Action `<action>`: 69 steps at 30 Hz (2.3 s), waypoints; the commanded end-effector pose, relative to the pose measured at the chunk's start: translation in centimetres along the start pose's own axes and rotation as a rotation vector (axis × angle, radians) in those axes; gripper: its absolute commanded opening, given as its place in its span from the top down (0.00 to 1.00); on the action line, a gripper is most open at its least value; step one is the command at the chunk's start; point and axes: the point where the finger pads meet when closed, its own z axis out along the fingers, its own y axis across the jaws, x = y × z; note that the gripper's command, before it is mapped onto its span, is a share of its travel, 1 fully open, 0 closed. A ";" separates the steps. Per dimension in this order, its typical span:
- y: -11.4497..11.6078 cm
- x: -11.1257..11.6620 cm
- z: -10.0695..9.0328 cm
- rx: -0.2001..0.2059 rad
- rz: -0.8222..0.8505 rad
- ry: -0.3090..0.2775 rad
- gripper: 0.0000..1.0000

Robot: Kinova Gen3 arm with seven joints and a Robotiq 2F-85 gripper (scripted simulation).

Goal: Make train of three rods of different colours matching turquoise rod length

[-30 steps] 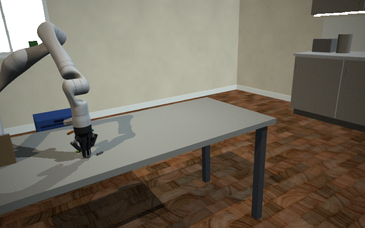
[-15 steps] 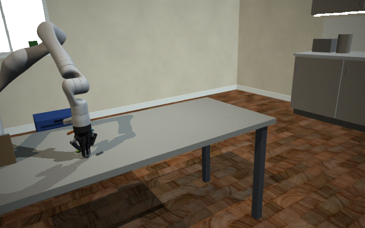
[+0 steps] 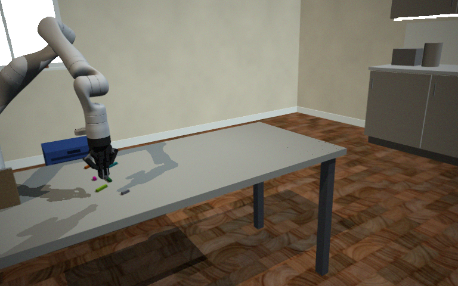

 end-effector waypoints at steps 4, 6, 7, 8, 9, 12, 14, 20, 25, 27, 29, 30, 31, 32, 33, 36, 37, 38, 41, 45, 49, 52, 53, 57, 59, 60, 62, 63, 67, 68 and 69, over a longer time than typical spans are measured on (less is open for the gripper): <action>0.5 -0.5 -2.3 -0.010 -0.006 -0.022 0.95; 0.5 -0.5 -2.3 -0.010 -0.006 -0.022 0.95; 0.5 -0.5 -2.3 -0.010 -0.006 -0.022 0.95; 0.5 -0.5 -2.3 -0.010 -0.006 -0.022 0.95; 0.5 -0.5 -2.3 -0.010 -0.006 -0.022 0.95; 0.5 -0.5 -2.3 -0.010 -0.006 -0.022 0.95; 0.5 -0.5 -2.3 -0.010 -0.006 -0.022 0.95; 1.2 0.3 -2.5 -0.014 0.009 -0.024 0.95; 2.6 2.2 -2.8 -0.021 0.042 -0.027 0.95; 3.1 2.9 -2.9 -0.023 0.054 -0.028 0.95; 4.1 4.4 -3.0 -0.027 0.082 -0.029 0.95; 4.6 5.3 -3.1 -0.029 0.098 -0.029 0.95; 5.1 6.3 -3.1 -0.031 0.114 -0.029 0.95; 5.6 7.3 -3.1 -0.032 0.132 -0.029 0.95; 6.0 8.3 -3.1 -0.033 0.150 -0.028 0.95; 7.1 11.4 -3.1 -0.034 0.207 -0.026 0.95; 7.4 12.4 -3.0 -0.034 0.226 -0.025 0.95; 7.6 13.5 -2.9 -0.033 0.246 -0.024 0.95; 8.1 16.3 -2.6 -0.028 0.301 -0.021 0.95; 8.2 17.9 -2.4 -0.024 0.333 -0.020 0.95; 8.2 20.1 -2.1 -0.018 0.379 -0.019 0.95; 8.2 20.8 -2.0 -0.015 0.396 -0.019 0.95; 8.2 20.9 -2.0 -0.015 0.399 -0.019 0.95; 8.2 21.0 -2.0 -0.014 0.401 -0.019 0.95; 8.2 21.0 -2.0 -0.014 0.401 -0.019 0.95; 8.2 21.0 -2.0 -0.014 0.401 -0.019 0.95; 8.2 21.0 -2.0 -0.014 0.401 -0.019 0.95; 8.2 21.0 -2.0 -0.014 0.401 -0.019 0.95; 8.2 21.0 -2.0 -0.014 0.401 -0.019 0.95; 8.2 21.0 -2.0 -0.014 0.401 -0.019 0.95; 8.2 21.0 -2.0 -0.014 0.401 -0.019 0.95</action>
